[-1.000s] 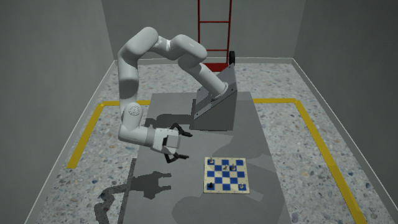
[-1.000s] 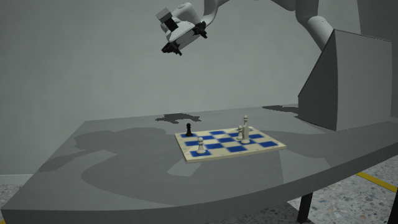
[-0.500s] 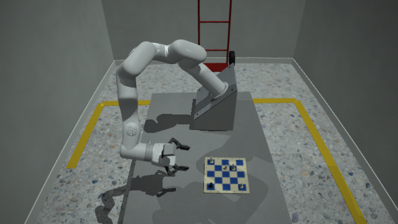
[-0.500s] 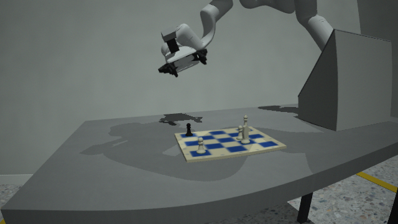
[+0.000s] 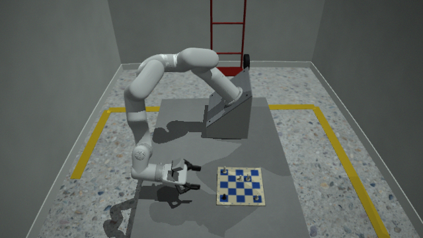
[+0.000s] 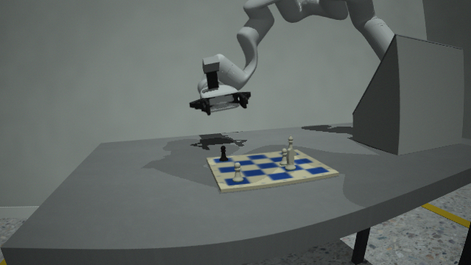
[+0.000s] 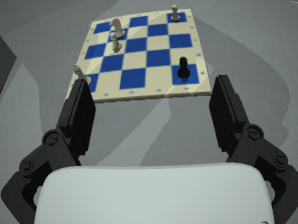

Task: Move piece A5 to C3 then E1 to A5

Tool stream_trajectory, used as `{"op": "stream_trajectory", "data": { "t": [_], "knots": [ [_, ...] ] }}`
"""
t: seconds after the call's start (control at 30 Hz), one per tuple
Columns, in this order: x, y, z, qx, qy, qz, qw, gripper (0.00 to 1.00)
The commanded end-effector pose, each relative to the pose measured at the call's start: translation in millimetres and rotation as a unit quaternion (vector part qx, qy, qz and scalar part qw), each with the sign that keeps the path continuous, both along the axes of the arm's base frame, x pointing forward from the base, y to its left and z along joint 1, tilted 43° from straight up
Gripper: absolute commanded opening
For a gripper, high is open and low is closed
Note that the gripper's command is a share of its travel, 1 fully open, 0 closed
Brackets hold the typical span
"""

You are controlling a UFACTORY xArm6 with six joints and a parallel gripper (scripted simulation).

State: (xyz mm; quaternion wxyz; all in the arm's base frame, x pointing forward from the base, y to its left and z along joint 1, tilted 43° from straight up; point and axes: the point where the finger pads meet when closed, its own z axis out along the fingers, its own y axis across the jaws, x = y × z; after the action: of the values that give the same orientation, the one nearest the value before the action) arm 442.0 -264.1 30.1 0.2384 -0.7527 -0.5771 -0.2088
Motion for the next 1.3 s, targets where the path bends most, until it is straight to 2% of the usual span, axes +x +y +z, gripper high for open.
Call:
{"op": "stream_trajectory", "data": {
  "t": [0.0, 0.37, 1.27],
  "knots": [
    [-4.1, -16.5, -15.6, 0.02, -0.042, 0.027, 0.999, 1.0],
    [-9.0, -27.0, -27.0, 0.028, -0.071, 0.042, 0.996, 1.0],
    [-9.3, -27.5, -27.6, 0.028, -0.073, 0.043, 0.996, 1.0]
  ]
}}
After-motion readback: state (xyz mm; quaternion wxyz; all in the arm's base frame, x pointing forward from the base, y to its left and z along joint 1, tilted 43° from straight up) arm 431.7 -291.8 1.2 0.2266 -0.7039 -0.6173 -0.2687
